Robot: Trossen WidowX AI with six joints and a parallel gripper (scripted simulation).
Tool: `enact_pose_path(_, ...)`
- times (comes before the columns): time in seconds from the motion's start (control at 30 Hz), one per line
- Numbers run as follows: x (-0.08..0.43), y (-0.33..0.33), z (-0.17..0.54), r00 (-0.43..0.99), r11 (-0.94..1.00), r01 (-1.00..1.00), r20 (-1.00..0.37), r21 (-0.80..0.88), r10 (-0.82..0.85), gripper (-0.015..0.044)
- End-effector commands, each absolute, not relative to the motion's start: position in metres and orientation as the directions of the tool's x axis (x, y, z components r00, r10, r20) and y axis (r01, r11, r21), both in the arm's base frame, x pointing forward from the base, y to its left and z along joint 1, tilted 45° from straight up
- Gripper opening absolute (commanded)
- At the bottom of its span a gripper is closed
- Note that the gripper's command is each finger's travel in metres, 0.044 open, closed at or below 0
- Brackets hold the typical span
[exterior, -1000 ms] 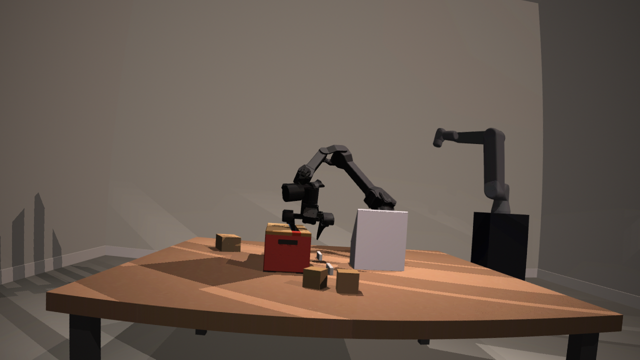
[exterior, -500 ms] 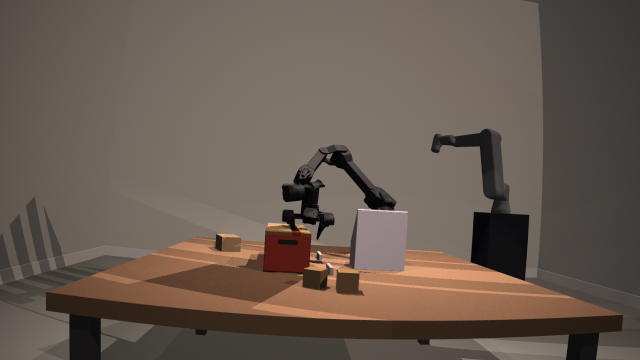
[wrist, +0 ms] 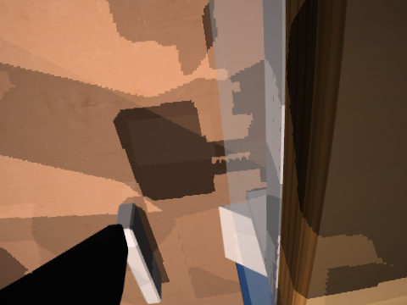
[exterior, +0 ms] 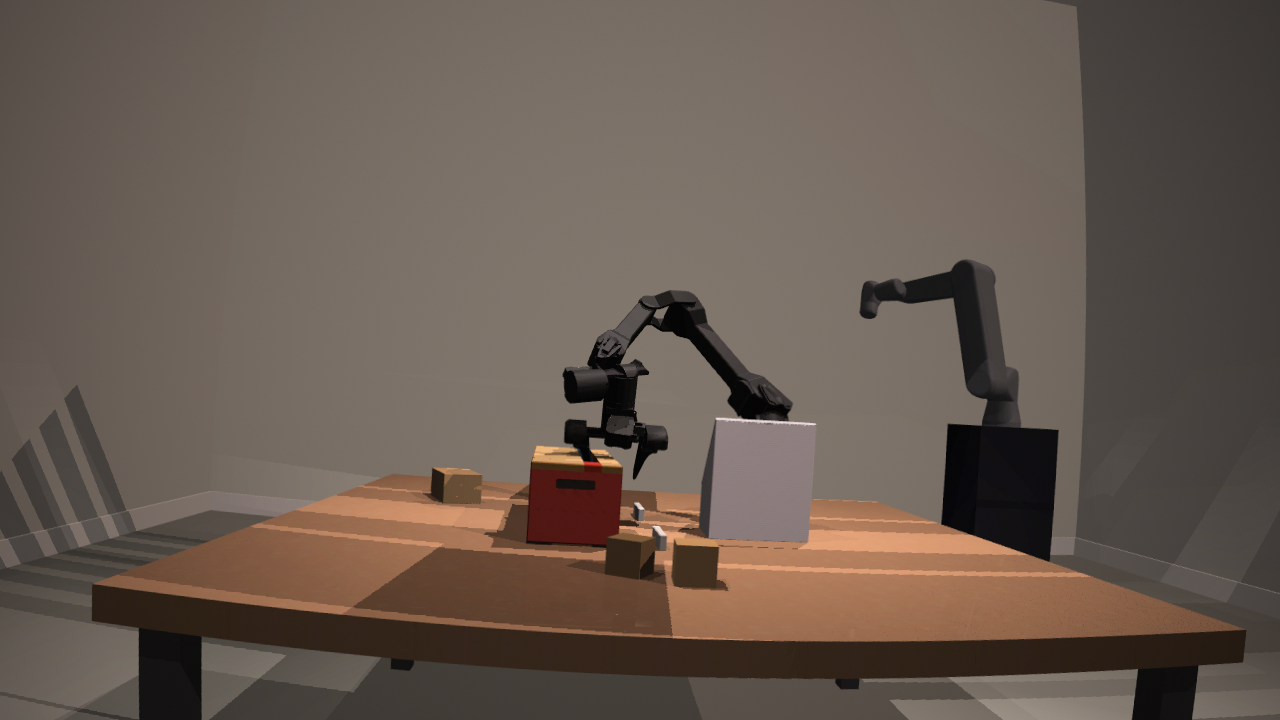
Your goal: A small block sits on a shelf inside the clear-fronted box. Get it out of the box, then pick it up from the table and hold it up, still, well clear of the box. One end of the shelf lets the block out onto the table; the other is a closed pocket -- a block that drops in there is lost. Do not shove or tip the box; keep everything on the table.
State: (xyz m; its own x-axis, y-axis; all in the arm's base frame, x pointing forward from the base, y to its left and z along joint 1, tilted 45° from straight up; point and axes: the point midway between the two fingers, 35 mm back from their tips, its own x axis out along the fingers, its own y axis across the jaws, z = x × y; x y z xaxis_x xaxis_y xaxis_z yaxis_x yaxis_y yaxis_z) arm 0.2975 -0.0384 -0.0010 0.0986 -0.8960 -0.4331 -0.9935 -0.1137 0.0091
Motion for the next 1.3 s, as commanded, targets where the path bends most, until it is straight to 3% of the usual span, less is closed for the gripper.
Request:
enact_pose_path(0.0,0.297,-0.043,0.002,0.096,-0.112,-0.994,-0.43,0.012,-0.898,0.04)
enact_pose_path(1.27,0.299,-0.054,0.013,0.096,-0.112,-0.994,-0.429,0.012,-0.898,0.04)
